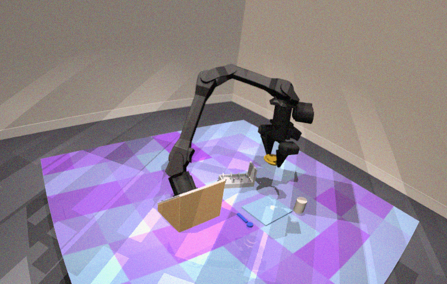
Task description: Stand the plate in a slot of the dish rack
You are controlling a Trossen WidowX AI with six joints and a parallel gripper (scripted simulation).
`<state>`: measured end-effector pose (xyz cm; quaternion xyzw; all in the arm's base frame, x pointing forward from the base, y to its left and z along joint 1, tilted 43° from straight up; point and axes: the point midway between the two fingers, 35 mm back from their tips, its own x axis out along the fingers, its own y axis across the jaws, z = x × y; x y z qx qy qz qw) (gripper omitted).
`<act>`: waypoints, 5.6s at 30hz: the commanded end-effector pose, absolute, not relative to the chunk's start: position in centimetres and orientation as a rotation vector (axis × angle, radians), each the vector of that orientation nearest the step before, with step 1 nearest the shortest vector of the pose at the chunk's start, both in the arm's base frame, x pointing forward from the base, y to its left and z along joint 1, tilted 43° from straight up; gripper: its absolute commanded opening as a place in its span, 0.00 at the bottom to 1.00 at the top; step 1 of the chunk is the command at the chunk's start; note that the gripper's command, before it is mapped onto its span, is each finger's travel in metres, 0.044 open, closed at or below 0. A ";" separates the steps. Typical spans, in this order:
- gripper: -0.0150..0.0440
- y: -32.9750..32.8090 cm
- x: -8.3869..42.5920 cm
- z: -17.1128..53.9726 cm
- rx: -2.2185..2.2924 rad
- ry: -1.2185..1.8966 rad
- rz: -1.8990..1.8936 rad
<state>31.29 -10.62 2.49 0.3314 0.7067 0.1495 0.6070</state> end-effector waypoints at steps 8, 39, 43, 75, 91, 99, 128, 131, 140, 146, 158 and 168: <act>0.25 -6.7 30.9 6.2 1.043 1.723 0.040; 0.25 3.6 25.7 14.7 1.779 1.751 -0.943; 0.25 4.7 24.7 15.5 1.863 1.730 -1.083; 0.25 6.8 23.4 7.9 1.287 1.434 -1.087; 0.25 7.8 24.3 4.8 0.987 1.154 -0.932; 0.25 8.6 24.7 4.1 0.881 1.007 -0.838; 0.25 12.2 24.0 5.8 0.713 0.443 -0.477; 0.25 12.5 23.6 6.2 0.714 0.389 -0.441; 0.25 13.0 22.1 7.6 0.729 0.223 -0.350; 0.25 13.1 21.8 7.8 0.733 0.198 -0.336; 0.25 13.8 22.3 6.8 0.731 0.201 -0.336; 0.25 14.7 23.4 5.2 0.736 0.200 -0.336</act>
